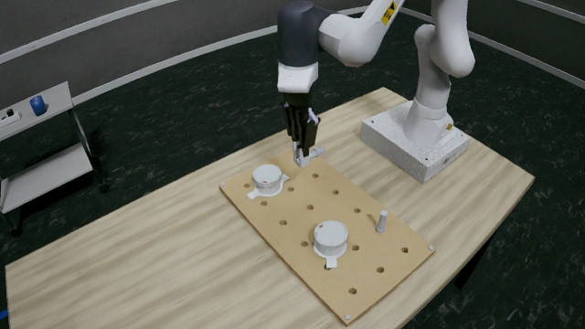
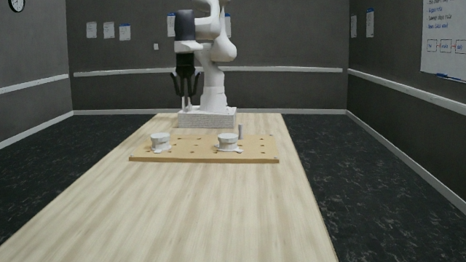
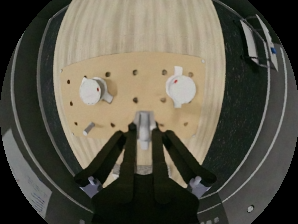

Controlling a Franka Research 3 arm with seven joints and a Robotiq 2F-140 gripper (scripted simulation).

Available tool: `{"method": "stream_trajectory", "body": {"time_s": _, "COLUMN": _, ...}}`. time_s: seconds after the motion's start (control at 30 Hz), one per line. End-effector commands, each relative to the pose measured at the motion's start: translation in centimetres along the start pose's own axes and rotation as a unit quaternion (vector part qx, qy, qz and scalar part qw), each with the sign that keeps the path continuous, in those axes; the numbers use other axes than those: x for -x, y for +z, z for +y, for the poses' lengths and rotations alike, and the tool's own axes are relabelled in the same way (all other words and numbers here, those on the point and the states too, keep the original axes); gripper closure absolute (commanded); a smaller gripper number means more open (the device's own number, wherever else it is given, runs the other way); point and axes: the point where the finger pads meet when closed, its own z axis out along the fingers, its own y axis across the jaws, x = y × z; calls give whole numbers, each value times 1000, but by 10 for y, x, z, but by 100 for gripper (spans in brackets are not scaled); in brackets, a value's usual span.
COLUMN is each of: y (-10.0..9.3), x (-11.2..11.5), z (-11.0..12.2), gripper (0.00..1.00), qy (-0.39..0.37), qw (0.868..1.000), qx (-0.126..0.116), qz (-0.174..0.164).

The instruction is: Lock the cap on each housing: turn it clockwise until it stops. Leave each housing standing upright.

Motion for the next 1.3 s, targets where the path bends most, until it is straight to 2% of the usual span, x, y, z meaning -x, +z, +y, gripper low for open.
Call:
{"method": "stream_trajectory", "body": {"time_s": 0.0, "y": -3, "x": -1, "z": 1, "gripper": 90, "qy": 27, "qw": 1000, "qx": 0, "qz": 2}}
{"method": "stream_trajectory", "body": {"time_s": 0.23, "y": -3, "x": -1, "z": 1, "gripper": 90, "qy": 82, "qw": 997, "qx": 0, "qz": 2}}
{"method": "stream_trajectory", "body": {"time_s": 0.6, "y": -3, "x": -1, "z": 1, "gripper": 90, "qy": 203, "qw": 979, "qx": 0, "qz": 2}}
{"method": "stream_trajectory", "body": {"time_s": 1.03, "y": -3, "x": -1, "z": 1, "gripper": 90, "qy": 223, "qw": 975, "qx": 0, "qz": 2}}
{"method": "stream_trajectory", "body": {"time_s": 1.27, "y": -3, "x": -1, "z": 1, "gripper": 90, "qy": 250, "qw": 968, "qx": 0, "qz": 2}}
